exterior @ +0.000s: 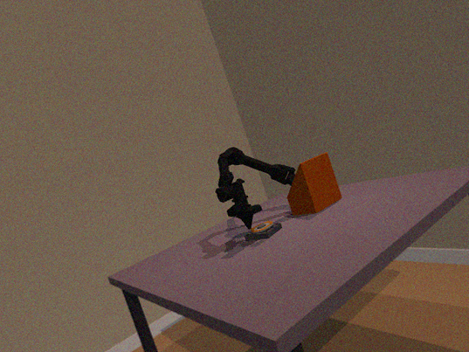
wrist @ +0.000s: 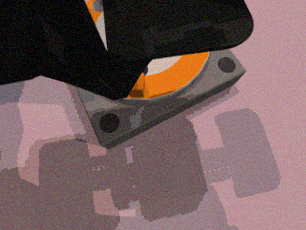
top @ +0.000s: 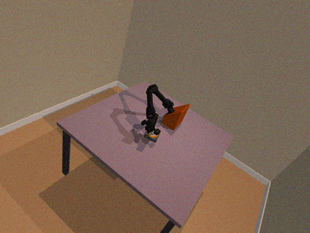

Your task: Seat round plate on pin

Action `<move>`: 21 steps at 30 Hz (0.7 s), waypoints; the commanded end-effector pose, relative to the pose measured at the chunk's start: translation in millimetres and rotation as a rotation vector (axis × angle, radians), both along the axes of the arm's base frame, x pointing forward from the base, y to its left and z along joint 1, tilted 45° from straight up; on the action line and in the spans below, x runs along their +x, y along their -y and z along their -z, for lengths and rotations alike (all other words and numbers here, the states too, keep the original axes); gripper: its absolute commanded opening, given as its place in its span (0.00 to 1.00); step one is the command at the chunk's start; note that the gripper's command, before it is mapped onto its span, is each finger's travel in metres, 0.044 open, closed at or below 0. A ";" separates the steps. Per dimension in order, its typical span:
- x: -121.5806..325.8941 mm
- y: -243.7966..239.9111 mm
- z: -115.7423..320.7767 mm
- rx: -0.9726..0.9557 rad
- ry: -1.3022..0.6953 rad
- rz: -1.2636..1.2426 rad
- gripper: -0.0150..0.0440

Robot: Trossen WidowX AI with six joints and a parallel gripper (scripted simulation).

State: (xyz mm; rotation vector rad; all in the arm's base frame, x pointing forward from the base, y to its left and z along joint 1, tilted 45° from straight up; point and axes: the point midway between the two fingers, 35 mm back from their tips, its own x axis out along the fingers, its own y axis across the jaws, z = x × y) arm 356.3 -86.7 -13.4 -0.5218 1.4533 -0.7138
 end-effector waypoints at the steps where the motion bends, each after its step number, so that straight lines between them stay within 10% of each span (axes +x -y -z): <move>1: -2.2 -1.2 7.9 0.009 -0.014 0.006 0.25; 21: -1.2 -3.0 9.8 0.009 -0.014 0.006 0.25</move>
